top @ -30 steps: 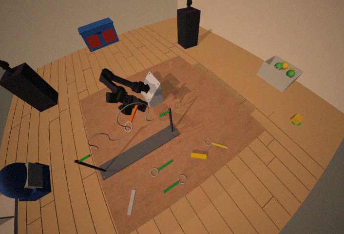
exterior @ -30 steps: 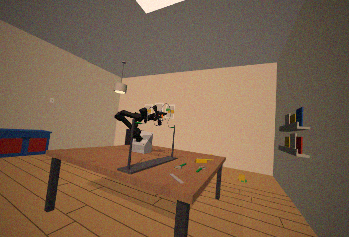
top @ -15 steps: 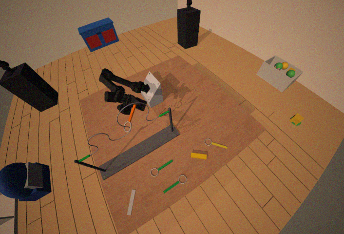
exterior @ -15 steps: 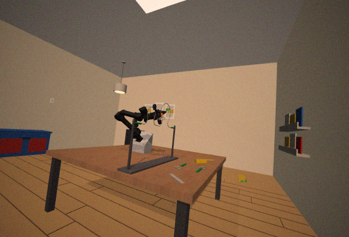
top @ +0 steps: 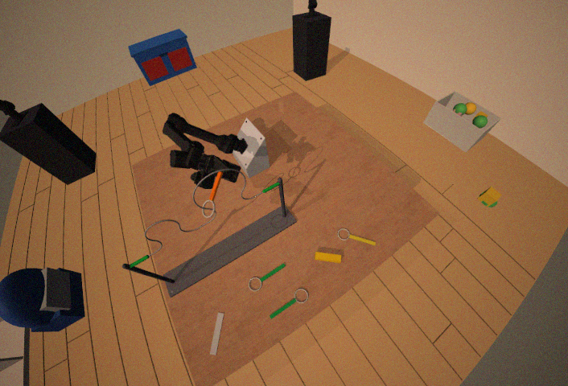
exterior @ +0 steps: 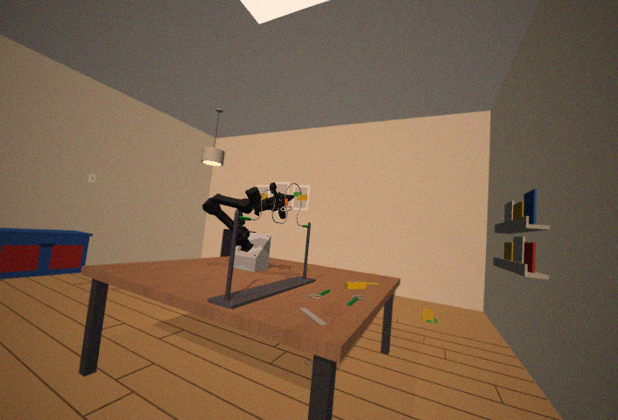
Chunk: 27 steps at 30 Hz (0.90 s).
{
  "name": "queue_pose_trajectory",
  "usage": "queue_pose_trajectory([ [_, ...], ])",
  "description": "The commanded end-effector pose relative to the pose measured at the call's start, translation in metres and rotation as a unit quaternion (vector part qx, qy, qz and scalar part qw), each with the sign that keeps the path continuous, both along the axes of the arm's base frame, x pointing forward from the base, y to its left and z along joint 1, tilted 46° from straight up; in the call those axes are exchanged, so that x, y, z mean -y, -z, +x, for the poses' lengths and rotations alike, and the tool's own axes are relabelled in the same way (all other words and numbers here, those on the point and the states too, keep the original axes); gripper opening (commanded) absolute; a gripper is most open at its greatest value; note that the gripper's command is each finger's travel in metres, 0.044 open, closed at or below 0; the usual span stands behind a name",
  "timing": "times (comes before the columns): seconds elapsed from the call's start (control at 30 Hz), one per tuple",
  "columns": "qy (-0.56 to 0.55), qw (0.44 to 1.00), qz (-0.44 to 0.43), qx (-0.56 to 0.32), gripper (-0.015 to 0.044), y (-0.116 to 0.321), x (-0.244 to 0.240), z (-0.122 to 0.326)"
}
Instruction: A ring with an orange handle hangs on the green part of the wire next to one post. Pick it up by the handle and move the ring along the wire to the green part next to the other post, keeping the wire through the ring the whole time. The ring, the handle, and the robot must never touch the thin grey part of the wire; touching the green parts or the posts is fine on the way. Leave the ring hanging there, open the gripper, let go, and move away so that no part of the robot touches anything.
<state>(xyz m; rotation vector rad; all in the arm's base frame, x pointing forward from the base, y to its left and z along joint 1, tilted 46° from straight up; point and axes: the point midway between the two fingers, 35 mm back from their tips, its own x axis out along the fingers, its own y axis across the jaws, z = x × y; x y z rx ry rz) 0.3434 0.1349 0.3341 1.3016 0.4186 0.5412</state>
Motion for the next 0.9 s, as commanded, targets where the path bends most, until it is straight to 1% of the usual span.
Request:
queue_pose_trajectory([
  [0.0,0.002,1.000,-0.003,0.008,-0.0150,-0.0061,0.0004,0.0001],
  [0.87,0.001,0.999,-0.038,0.011,-0.0150,-0.0068,0.0004,0.0002],
])
